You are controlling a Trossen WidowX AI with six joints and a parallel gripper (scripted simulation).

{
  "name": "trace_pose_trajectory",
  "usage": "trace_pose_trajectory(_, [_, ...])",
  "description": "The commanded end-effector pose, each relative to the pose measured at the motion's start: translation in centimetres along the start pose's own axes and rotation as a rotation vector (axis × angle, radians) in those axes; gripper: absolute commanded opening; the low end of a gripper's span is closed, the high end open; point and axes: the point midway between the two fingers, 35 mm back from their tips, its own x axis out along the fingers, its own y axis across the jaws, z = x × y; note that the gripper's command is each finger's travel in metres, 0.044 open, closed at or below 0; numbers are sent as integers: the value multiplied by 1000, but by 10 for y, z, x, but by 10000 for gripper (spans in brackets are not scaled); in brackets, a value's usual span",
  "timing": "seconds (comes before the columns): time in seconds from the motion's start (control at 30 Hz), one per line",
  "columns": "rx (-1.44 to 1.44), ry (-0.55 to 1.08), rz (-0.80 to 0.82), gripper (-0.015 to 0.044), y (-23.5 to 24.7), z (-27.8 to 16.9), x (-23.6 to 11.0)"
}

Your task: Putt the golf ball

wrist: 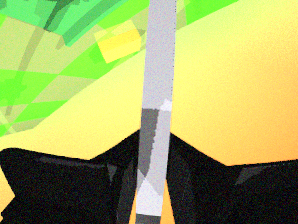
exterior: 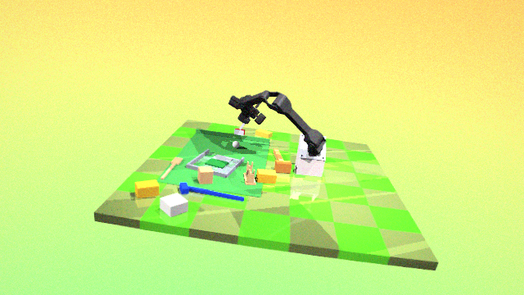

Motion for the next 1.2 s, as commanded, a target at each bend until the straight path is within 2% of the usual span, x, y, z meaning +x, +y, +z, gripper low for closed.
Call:
trace_pose_trajectory(0.0, [7,10,-13,0,-4,0,1])
trace_pose_trajectory(0.2, [7,9,-12,0,14,29,11])
trace_pose_trajectory(1.17, [-1,4,-8,0,28,53,18])
